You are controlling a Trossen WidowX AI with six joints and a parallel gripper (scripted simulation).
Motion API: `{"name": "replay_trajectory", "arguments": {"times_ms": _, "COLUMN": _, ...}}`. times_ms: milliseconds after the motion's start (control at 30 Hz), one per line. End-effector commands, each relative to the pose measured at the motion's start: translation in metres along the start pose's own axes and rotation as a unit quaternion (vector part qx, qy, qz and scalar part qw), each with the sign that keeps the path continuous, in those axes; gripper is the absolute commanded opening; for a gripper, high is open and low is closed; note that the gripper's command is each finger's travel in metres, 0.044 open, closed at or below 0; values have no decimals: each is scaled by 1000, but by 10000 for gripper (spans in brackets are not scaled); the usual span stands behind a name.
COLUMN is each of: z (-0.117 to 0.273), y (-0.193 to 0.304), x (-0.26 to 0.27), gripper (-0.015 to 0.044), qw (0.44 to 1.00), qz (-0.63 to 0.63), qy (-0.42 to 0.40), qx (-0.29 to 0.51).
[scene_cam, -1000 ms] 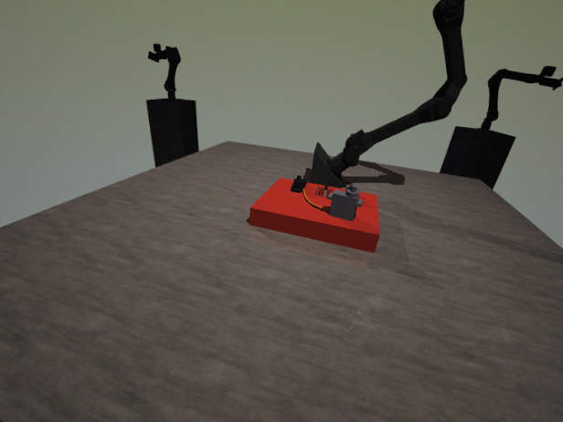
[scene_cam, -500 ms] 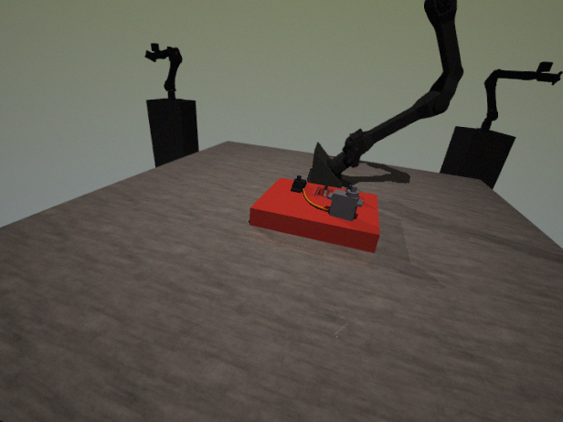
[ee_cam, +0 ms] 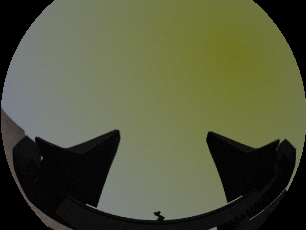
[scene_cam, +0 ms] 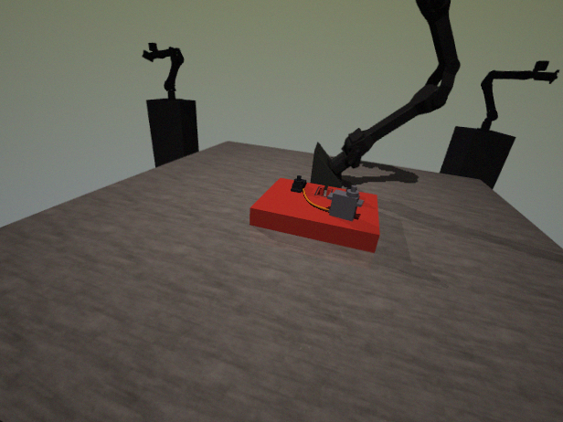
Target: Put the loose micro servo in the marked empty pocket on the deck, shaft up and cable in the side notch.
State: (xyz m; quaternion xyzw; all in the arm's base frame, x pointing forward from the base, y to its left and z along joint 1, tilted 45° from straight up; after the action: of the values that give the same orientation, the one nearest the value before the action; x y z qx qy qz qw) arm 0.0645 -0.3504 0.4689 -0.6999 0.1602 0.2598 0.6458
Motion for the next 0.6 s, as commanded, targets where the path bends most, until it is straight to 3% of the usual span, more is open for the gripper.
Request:
{"name": "replay_trajectory", "arguments": {"times_ms": 0, "z": -10, "y": 7, "x": 24, "gripper": 440, "qw": 998, "qz": 24, "qy": -57, "qx": 17}}
{"name": "replay_trajectory", "arguments": {"times_ms": 567, "z": -20, "y": 32, "x": 129, "gripper": 440, "qw": 942, "qz": 135, "qy": -301, "qx": 60}}
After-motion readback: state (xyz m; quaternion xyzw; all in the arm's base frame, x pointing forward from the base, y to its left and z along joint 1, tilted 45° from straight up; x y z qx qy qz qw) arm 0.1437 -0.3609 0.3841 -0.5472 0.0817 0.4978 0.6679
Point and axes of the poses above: the point midway between the two fingers, 35 mm back from their tips, its own z axis back along the fingers, its own x axis across the jaws, y = z × x, the point moved 10 cm from there along z, back along the fingers, and after that the axes turned 15 degrees about -z, right-handed, at the moved point
